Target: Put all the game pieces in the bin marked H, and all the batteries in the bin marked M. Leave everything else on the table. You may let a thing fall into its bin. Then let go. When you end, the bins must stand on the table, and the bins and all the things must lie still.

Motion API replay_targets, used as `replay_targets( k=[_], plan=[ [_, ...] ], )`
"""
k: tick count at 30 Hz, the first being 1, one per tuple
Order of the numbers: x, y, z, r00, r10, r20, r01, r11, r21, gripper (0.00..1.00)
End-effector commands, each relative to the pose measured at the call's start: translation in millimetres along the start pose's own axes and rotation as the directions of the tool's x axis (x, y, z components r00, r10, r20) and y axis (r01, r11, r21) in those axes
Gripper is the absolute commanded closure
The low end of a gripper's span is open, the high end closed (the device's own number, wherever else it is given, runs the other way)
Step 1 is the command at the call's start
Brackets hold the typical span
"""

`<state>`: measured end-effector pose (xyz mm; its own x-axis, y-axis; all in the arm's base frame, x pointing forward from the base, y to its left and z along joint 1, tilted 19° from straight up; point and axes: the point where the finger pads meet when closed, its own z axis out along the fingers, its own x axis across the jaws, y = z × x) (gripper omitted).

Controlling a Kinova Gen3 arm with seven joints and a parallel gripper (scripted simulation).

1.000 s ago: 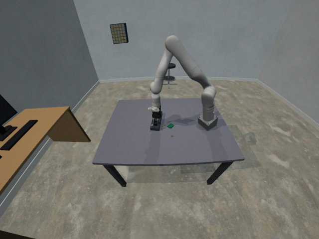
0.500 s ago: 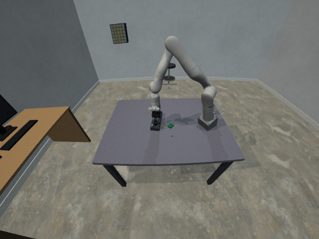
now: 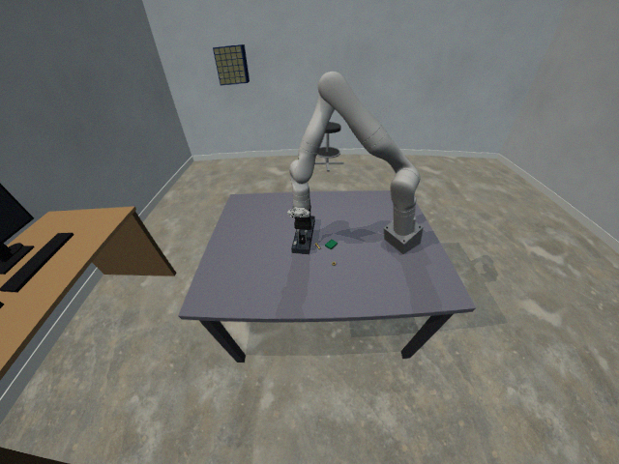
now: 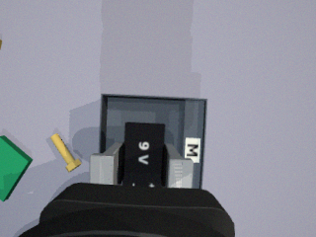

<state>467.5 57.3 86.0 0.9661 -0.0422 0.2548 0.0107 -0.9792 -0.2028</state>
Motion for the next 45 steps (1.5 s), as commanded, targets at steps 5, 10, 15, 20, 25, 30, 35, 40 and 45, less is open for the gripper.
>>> replay_targets(
  k=[5,10,15,20,25,30,35,40,45],
  plan=[
    [-1,-3,13.7,1.000,-0.004,0.004,0.004,1.000,0.003,0.50],
    [-1,-3,23.7,1.000,-0.004,0.004,0.004,1.000,0.003,0.50],
    [-2,-3,29.1,1.000,-0.004,0.004,0.004,1.000,0.003,0.50],
    [-2,-4,29.0,1.000,-0.004,0.004,0.004,1.000,0.003,0.50],
    [-2,-4,29.1,1.000,-0.004,0.004,0.004,1.000,0.003,0.50],
    [-2,-4,29.1,1.000,-0.004,0.004,0.004,1.000,0.003,0.32],
    [-2,-4,29.1,1.000,-0.004,0.004,0.004,1.000,0.003,0.32],
    [-2,-4,29.1,1.000,-0.004,0.004,0.004,1.000,0.003,0.32],
    [-2,-4,29.1,1.000,-0.004,0.004,0.004,1.000,0.003,0.32]
  ],
)
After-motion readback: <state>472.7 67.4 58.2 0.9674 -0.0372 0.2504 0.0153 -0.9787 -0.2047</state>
